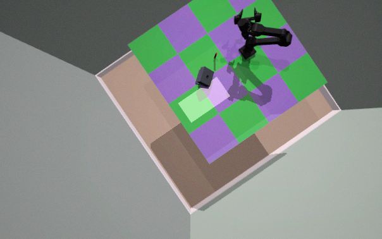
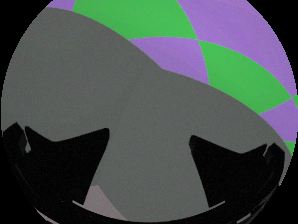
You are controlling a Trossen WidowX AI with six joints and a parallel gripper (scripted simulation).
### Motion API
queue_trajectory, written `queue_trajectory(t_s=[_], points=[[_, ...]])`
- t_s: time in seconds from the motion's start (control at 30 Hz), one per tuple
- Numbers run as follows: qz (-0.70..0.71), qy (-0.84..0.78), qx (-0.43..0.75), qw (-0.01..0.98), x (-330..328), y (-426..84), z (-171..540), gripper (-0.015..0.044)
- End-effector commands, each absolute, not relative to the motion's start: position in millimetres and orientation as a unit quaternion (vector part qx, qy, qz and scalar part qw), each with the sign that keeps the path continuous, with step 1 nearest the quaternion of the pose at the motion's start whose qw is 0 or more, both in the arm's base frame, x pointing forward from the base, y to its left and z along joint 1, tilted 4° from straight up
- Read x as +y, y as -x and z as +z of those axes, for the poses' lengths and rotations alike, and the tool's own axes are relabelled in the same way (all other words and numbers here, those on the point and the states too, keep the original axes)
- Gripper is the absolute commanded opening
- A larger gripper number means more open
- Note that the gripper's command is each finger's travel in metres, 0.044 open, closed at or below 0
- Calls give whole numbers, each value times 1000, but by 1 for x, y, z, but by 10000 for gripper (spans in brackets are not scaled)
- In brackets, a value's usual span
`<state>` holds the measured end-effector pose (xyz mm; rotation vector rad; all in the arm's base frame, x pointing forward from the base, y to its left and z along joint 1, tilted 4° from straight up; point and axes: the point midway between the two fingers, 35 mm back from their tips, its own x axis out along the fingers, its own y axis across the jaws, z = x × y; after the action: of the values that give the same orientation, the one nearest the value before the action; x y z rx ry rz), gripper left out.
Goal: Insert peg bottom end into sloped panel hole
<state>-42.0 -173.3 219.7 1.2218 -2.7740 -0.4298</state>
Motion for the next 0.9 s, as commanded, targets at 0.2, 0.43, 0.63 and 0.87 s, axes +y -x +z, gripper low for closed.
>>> queue_trajectory(t_s=[0.2, 0.43, 0.63, 0.87], points=[[-106, -438, -893, 6, -183, 27, 221, 440], [-65, -480, -874, -46, -194, 7, 221, 440], [-35, -509, -855, -96, -201, -11, 220, 440], [-3, -533, -831, -160, -208, -32, 217, 440]])
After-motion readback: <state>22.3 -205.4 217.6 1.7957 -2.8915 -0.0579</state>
